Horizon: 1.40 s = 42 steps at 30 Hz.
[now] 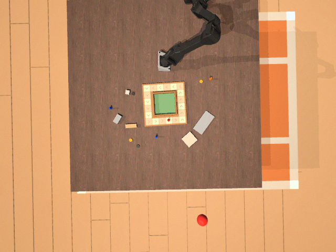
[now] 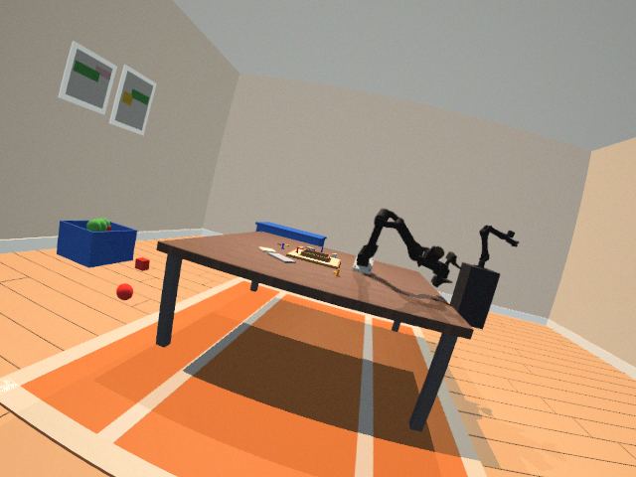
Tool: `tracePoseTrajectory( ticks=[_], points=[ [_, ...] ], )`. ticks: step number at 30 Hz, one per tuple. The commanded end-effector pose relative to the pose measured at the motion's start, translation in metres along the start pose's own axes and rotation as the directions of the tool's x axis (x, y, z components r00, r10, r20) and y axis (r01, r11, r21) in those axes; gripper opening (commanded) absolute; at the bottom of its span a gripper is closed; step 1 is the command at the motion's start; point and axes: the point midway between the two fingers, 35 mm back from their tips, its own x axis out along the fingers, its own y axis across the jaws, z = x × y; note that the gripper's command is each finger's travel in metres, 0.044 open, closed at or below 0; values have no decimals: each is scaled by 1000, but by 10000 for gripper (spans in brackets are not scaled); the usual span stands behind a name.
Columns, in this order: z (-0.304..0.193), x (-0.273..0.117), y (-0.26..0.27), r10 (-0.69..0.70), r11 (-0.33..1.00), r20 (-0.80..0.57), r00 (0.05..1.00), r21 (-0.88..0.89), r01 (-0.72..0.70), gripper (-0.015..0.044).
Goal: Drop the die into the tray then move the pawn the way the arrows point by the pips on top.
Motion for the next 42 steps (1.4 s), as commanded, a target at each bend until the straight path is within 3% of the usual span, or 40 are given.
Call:
tracePoseTrajectory(
  ticks=[1,5,23,31,42],
  points=[
    [1,0,0,-1,1000,2,1000,-1,1,374],
    [25,-9,-2,-15,1000,50,999,-18,16,275],
    [200,-142,-30,-176,954,453,874,-140,265,275],
    [259,-226,-47,-230,906,647,727,-130,403,275],
    [306,-362,-62,-293,819,844,449,-21,574,275]
  ],
)
